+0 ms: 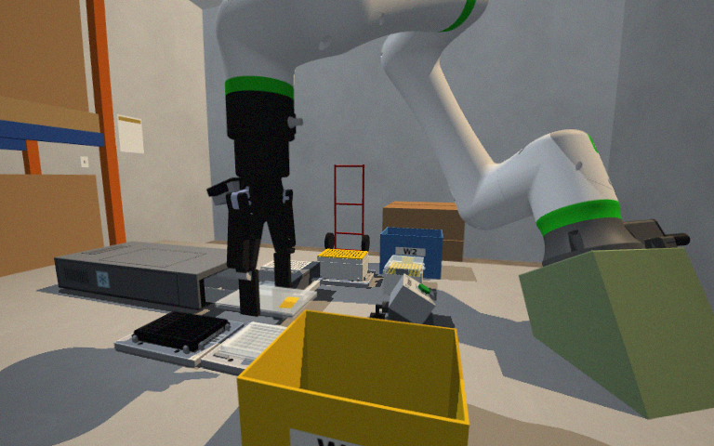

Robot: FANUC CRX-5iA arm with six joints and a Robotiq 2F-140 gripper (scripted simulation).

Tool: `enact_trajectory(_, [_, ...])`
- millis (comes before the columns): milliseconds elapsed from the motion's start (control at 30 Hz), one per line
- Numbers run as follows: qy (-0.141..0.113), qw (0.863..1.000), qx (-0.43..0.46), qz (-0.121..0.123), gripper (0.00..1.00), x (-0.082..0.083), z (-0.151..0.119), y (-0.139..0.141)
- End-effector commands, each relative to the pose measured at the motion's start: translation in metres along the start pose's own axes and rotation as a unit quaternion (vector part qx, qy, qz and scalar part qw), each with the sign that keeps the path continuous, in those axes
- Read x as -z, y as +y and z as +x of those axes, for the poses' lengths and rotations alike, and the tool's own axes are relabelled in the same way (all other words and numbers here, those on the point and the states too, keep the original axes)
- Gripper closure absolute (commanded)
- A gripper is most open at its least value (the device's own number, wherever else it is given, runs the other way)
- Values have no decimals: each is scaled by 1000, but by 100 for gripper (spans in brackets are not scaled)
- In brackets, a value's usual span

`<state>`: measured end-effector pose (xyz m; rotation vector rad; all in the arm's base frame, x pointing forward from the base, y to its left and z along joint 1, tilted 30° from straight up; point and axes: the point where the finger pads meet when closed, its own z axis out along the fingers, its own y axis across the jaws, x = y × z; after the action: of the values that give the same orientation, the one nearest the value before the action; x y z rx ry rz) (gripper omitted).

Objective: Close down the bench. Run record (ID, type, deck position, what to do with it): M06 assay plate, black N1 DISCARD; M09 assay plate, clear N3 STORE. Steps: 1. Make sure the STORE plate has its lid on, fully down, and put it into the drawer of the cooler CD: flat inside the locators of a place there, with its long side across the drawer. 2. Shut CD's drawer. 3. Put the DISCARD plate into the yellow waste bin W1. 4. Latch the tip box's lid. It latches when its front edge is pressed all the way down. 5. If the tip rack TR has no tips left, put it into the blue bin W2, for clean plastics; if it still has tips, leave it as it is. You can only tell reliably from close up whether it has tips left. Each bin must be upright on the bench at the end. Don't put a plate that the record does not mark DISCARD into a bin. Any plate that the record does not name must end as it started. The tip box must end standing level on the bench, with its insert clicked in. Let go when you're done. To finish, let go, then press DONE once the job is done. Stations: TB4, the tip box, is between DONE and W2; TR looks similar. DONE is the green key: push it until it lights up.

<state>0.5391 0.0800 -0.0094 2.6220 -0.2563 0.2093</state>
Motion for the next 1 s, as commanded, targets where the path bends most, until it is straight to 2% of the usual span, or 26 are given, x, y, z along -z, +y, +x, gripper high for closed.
enact_trajectory(0, [1, 1000, 0, 0, 90, -3, 1, 0])
enact_trajectory(967, [1, 1000, 0, 0, 90, -37, 0, 0])
